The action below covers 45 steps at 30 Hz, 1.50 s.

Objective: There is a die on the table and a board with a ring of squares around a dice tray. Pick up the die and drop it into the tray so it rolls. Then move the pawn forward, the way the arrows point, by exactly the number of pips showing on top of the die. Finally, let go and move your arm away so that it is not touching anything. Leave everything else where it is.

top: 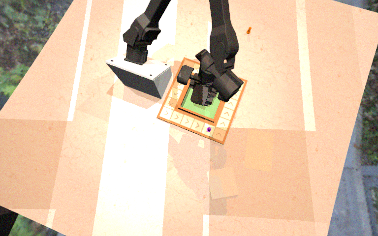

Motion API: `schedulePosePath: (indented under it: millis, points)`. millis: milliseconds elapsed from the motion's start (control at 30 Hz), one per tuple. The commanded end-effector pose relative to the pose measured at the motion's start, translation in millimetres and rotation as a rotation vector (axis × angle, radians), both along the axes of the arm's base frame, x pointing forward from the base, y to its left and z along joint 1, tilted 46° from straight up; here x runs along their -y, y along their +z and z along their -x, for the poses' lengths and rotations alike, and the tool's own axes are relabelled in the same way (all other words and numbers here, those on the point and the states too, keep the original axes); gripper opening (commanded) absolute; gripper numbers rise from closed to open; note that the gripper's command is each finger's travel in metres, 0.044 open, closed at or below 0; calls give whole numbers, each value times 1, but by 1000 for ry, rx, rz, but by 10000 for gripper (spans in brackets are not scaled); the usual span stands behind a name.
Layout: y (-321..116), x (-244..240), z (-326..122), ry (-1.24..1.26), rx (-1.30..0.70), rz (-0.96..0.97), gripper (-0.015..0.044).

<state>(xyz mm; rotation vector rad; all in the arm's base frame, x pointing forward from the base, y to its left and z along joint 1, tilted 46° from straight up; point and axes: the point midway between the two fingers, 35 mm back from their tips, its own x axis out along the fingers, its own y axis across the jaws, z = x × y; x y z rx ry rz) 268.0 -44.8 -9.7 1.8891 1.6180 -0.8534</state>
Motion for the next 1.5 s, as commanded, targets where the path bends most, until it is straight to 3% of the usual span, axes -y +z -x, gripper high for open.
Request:
schedulePosePath:
  millis: [0,700,867,1067,1467]
  points:
    - [-3,-5,3,32,-53,107,0]
    - [-10,-8,8,1,-122,764,0]
    - [-7,-7,7,-6,-117,783,0]
    - [41,3,-3,-6,-116,784,0]
    - [40,3,-1,-6,-116,784,0]
